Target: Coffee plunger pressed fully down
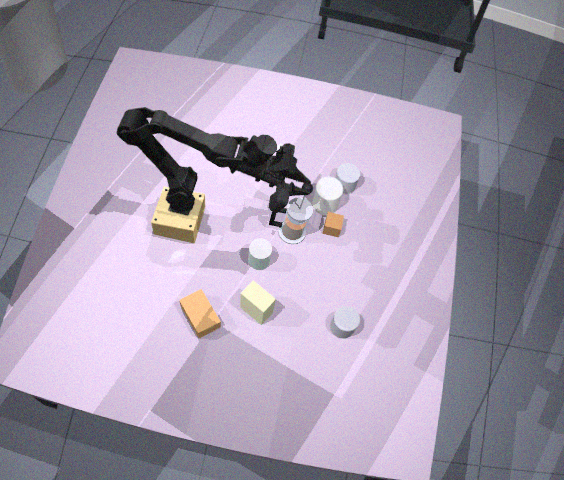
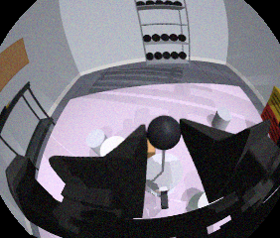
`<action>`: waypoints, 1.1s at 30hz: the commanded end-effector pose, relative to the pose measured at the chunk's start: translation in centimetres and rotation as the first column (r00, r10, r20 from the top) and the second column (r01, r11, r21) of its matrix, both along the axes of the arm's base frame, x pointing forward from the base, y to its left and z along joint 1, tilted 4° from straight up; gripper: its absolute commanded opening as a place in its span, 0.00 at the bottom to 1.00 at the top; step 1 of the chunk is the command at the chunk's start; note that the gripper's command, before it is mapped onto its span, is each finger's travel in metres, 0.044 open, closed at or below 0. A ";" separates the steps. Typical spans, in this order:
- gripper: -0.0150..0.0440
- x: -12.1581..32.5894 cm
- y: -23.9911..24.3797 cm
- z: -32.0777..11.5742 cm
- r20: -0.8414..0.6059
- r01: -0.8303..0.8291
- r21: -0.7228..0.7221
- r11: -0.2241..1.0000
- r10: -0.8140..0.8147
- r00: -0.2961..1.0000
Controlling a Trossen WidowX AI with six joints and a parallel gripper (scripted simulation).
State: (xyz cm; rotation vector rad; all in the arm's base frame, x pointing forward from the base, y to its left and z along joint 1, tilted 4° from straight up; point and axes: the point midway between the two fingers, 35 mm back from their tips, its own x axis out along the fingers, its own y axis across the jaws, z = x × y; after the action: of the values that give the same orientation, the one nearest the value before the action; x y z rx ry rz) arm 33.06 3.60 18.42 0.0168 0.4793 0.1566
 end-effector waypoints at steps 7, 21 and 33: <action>0.46 -0.3 0.1 -4.0 -0.072 0.003 -0.005 1.000 -0.003 0.997; 0.46 0.0 0.3 -6.3 -0.072 0.003 -0.005 1.000 -0.003 0.997; 0.46 0.5 0.6 -8.1 -0.071 0.003 -0.004 1.000 -0.003 0.997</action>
State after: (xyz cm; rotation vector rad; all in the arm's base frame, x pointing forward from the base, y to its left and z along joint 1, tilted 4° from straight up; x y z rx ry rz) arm 34.27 4.12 13.57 0.0157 0.4625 0.1559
